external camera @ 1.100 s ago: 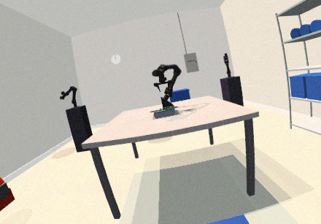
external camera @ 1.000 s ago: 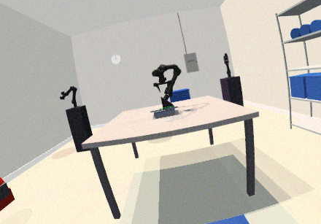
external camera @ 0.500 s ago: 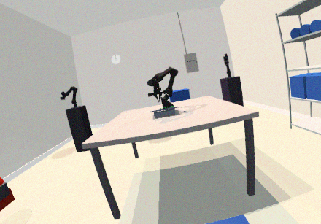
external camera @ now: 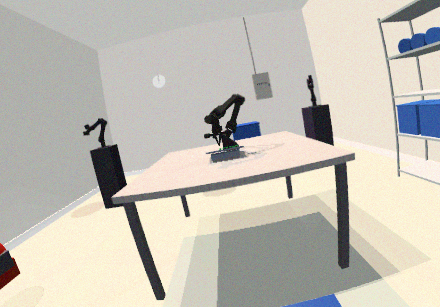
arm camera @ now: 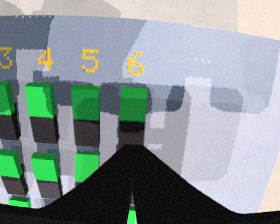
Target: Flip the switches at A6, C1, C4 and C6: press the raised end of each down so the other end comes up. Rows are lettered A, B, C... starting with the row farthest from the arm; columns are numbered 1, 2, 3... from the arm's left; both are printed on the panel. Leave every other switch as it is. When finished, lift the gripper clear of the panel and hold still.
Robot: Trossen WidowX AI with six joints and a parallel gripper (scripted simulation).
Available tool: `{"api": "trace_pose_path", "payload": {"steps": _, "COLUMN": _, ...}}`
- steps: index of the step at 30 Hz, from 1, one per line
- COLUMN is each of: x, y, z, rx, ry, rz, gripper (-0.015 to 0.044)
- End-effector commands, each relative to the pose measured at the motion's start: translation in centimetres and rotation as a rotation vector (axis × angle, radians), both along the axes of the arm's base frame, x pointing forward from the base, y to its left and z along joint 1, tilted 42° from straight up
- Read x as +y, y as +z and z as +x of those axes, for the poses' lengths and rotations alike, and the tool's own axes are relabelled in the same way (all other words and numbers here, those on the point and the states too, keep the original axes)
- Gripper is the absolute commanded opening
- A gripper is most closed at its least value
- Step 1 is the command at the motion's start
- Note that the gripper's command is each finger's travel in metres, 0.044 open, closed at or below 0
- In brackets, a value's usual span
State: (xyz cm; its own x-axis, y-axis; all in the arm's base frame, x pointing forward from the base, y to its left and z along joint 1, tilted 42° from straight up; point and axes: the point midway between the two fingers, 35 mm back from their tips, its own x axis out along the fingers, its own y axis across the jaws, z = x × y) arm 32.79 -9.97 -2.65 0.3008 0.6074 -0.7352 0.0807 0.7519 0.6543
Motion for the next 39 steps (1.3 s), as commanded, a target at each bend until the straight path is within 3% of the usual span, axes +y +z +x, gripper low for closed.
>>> {"api": "trace_pose_path", "payload": {"steps": 1, "x": 0.39, "y": -0.38, "z": 0.08, "rx": 0.002, "ry": -0.003, "rz": 0.007, "gripper": 0.0}}
{"api": "trace_pose_path", "payload": {"steps": 39, "x": 1.07, "y": -1.16, "z": 0.38, "rx": 0.001, "ry": -0.003, "rz": 0.007, "gripper": 0.0}}
